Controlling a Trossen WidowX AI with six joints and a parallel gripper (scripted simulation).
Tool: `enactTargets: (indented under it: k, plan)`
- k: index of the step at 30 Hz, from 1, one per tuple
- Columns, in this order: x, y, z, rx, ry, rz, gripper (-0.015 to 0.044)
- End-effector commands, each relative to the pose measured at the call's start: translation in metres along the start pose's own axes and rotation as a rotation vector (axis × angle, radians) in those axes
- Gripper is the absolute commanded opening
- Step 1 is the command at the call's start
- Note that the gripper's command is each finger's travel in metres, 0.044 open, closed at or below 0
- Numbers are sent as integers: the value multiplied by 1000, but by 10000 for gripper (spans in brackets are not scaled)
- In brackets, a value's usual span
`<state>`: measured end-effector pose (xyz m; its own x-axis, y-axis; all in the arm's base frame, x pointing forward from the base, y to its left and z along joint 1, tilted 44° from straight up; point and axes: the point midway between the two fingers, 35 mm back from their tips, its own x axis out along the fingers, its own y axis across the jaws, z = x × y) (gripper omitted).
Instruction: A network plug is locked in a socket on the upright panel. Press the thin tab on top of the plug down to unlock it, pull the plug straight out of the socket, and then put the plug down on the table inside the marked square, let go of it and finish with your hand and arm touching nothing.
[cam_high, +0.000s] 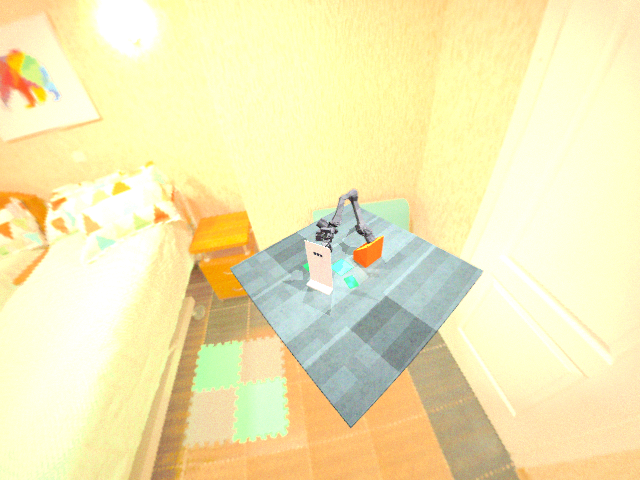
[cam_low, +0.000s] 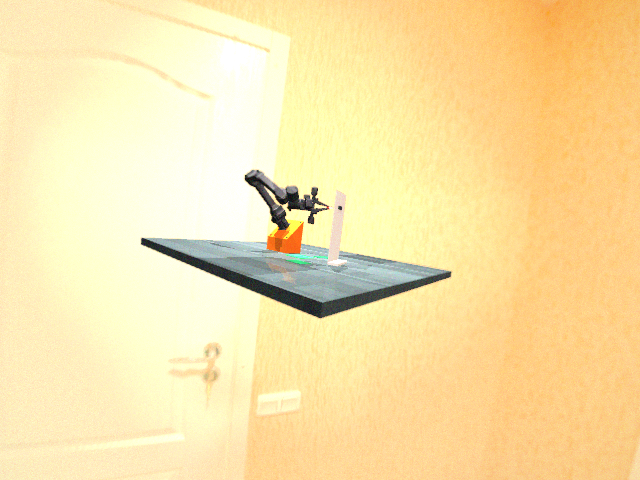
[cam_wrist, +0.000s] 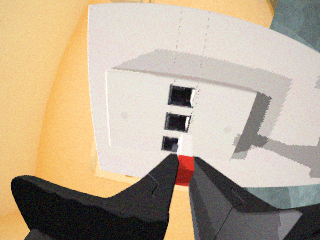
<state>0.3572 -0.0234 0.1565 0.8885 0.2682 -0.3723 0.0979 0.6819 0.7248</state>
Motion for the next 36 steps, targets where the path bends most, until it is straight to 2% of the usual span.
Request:
enactTargets:
  k: [1, 36]
  plan:
    - [-3, 0, -1, -5, 1, 1, 0]
    - [-20, 0, -5, -5, 1, 0, 0]
